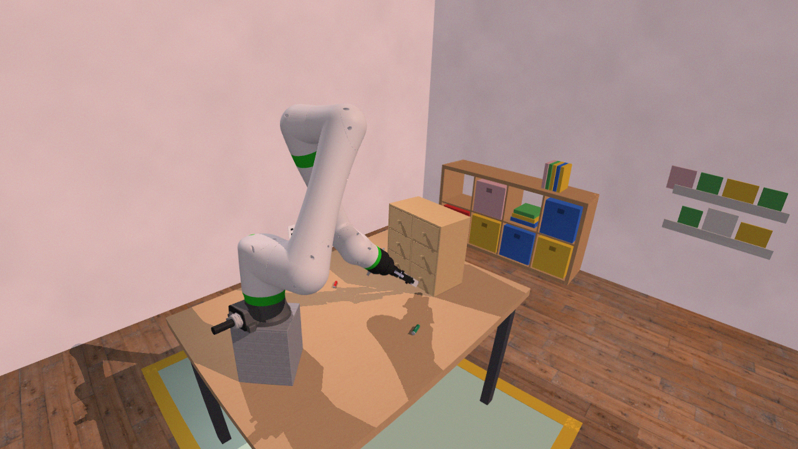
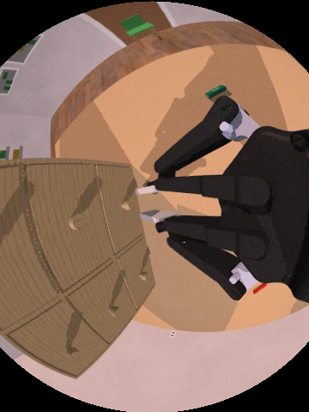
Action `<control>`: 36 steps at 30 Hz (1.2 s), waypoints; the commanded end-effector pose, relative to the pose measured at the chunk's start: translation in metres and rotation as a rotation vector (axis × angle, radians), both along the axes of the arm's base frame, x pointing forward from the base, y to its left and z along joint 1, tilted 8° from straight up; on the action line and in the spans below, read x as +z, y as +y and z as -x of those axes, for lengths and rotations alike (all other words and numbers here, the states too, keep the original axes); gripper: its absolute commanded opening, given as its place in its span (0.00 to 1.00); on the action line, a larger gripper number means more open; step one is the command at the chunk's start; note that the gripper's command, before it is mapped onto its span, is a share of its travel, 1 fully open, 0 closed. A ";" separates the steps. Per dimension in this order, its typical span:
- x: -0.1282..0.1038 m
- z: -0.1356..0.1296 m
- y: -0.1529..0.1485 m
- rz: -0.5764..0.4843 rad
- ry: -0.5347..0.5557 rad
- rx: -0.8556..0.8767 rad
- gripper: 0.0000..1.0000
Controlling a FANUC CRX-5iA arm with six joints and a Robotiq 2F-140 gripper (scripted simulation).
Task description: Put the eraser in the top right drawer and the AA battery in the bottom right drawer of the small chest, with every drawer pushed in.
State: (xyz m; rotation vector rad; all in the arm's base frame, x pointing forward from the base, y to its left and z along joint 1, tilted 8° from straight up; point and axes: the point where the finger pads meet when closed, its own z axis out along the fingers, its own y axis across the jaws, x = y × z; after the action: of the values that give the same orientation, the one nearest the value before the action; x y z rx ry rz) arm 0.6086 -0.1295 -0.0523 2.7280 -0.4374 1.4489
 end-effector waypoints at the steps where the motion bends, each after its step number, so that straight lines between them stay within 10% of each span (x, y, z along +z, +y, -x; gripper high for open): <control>1: 0.000 -0.001 0.000 0.000 0.000 0.000 0.20; 36: 0.003 -0.033 -0.009 0.000 0.000 0.000 0.20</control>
State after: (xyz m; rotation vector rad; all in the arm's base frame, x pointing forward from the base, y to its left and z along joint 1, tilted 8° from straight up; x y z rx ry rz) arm 0.6415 -0.1385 -0.0492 2.7280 -0.4373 1.4489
